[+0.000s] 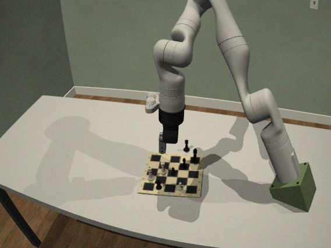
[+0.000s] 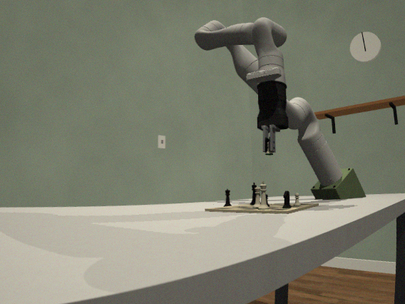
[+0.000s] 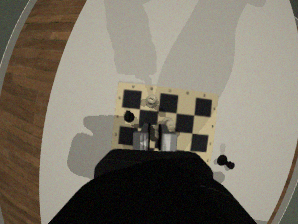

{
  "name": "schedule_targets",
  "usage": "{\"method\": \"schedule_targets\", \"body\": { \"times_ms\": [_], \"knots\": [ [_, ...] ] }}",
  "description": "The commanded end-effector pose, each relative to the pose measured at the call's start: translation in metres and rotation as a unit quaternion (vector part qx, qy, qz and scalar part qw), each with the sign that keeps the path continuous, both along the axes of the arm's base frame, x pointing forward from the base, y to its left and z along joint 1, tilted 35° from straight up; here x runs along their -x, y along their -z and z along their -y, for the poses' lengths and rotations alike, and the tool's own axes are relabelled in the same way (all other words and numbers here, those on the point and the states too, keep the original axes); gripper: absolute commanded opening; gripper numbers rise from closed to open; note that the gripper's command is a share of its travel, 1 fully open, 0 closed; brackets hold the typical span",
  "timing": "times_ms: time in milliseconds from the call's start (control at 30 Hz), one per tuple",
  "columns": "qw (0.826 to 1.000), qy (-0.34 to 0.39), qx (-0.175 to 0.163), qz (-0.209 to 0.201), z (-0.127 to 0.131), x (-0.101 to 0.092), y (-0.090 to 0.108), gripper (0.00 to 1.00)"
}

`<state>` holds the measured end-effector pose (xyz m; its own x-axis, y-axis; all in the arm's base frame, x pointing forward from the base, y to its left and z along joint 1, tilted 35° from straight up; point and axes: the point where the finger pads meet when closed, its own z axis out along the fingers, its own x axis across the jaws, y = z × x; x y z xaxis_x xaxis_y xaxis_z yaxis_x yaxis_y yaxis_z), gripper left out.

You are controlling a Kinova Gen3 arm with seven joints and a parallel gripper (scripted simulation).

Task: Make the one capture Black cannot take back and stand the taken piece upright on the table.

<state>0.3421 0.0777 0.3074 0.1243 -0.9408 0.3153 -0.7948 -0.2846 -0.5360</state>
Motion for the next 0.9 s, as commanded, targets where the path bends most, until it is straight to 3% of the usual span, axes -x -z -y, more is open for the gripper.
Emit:
{"method": "schedule_targets", "body": {
  "times_ms": [0,300,367,433,633,867],
  "knots": [
    [0.998,0.045,-0.036,0.009,-0.0016,-0.0004,-0.0011,0.00],
    [0.974,0.178,-0.135,0.042,0.0022,-0.0014,-0.0042,0.00],
    [0.974,0.178,-0.135,0.042,0.0022,-0.0014,-0.0042,0.00],
    [0.964,0.207,-0.157,0.049,0.0029,-0.0014,-0.0045,0.00],
    [0.928,0.292,-0.222,0.070,0.0049,-0.0007,-0.0044,0.00],
    [0.870,0.387,-0.292,0.092,0.0064,0.0010,-0.0026,0.00]
  ]
}}
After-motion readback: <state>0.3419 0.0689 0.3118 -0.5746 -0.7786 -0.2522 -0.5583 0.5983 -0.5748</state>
